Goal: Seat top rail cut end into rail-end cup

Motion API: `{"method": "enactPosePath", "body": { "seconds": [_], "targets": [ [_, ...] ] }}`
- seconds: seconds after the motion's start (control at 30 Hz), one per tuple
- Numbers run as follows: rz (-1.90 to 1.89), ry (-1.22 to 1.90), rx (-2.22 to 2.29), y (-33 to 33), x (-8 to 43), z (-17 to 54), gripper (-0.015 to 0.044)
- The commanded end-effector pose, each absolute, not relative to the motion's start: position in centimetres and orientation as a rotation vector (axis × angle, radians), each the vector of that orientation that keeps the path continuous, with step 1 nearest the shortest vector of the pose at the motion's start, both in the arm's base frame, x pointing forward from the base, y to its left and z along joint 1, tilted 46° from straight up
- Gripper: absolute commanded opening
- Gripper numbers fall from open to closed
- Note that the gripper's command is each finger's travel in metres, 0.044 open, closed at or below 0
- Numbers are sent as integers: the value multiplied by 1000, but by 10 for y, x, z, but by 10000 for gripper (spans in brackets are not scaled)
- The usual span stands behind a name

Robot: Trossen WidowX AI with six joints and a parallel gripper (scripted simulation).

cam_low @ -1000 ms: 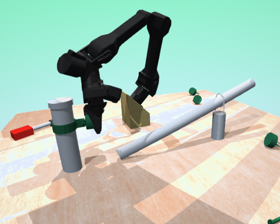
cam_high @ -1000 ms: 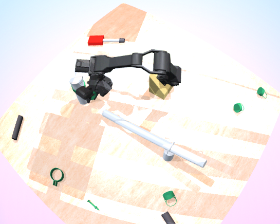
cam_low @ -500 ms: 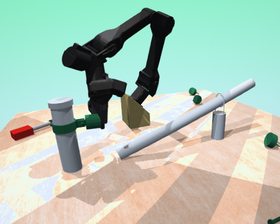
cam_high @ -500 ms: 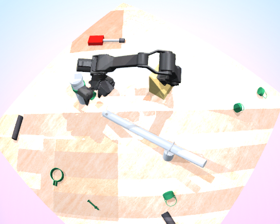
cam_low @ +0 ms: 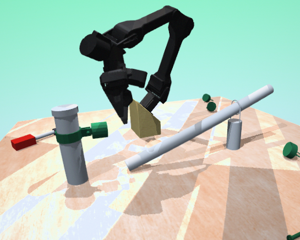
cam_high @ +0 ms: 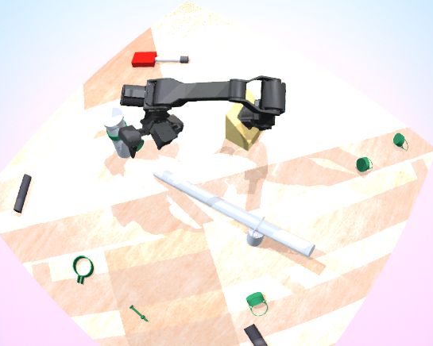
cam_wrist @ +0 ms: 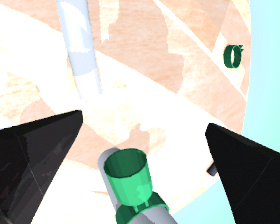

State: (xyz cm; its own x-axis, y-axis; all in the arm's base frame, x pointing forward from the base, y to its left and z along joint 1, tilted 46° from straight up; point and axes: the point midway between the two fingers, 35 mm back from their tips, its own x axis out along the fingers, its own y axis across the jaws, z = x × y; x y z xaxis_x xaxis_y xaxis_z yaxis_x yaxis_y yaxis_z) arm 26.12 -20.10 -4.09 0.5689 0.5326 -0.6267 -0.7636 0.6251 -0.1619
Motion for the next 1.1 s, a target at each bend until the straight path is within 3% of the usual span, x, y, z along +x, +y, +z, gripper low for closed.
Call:
{"method": "enactPosePath", "body": {
  "seconds": [0.0,0.4,1.07],
  "targets": [
    [663,706,-136,-201,261,-5,440],
    [222,979,777,-179,249,86,440],
    [219,996,794,-175,249,90,440]
  ]
}}
